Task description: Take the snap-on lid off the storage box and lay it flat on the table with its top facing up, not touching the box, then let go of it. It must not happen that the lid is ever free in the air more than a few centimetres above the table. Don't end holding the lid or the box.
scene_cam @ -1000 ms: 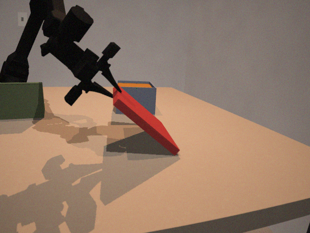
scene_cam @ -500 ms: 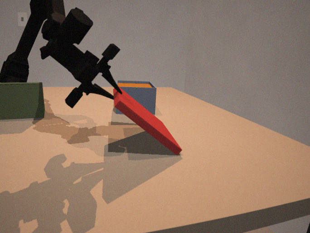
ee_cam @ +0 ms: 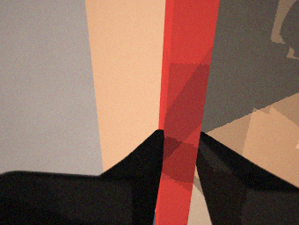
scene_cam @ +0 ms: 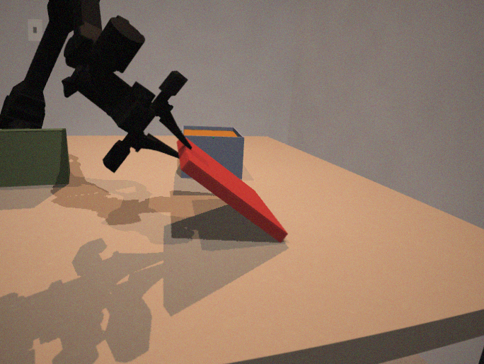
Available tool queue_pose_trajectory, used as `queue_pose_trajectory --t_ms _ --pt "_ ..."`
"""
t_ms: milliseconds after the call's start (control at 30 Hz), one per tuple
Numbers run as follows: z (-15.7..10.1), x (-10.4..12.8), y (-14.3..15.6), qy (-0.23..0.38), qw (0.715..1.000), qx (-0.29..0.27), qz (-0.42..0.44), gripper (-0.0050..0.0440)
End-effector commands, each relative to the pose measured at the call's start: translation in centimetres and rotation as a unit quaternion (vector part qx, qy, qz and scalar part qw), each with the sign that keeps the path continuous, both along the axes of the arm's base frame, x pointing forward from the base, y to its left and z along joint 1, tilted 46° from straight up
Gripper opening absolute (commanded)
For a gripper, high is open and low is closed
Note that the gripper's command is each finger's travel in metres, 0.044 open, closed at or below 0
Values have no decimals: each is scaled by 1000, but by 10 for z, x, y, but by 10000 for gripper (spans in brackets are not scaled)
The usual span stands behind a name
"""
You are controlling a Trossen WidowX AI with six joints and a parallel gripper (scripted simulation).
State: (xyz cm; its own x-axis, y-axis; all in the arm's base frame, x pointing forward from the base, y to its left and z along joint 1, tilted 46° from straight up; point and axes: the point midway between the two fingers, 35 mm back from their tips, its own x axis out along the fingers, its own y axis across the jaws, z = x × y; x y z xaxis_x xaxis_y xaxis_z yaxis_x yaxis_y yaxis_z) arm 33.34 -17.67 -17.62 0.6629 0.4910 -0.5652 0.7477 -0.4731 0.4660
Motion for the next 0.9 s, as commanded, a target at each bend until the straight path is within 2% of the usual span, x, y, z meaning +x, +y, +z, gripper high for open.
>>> queue_pose_trajectory --t_ms 0,867 --pt "-15 -9 20 23 1000 15 9 -50" --pt "-30 -13 35 23 1000 15 9 -50"
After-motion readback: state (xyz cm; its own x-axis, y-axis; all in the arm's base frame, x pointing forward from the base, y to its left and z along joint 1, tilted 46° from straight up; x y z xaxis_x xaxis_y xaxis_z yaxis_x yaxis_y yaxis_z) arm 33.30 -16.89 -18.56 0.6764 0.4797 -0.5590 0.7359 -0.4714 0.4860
